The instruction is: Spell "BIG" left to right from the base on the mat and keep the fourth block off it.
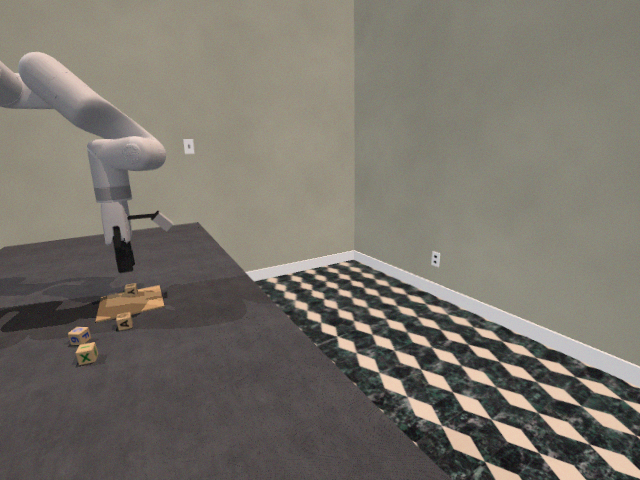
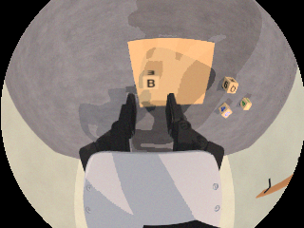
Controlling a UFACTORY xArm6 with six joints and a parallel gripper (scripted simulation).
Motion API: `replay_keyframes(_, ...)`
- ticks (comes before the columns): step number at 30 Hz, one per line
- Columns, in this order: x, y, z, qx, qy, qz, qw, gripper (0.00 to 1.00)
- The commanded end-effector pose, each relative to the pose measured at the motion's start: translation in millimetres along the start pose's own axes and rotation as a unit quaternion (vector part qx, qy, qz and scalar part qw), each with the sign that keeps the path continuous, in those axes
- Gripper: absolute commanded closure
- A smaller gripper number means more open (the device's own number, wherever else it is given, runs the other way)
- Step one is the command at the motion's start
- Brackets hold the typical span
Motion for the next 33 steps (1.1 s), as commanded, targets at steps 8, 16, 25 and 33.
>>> replay_keyframes(8, -0.2, -23.2, 0.6, 0.001, 0.000, 0.000, 1.000, 0.00)
replay_keyframes(16, -0.2, -23.2, 0.6, 0.001, 0.000, 0.000, 1.000, 0.00)
replay_keyframes(25, -0.2, -23.2, 0.6, 0.001, 0.000, 0.000, 1.000, 0.00)
replay_keyframes(33, 2.4, -23.2, 1.3, 0.001, -0.008, 0.000, 1.000, 0.00)
Point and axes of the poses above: the point where the finger pads meet when closed, its own y axis out along the fingers, its own x axis across the jaws, z = x × y, the point moved 5 cm from there along -y, back along the fingers, and after that the axes turned 7 degrees about y, right-handed, at the moved point
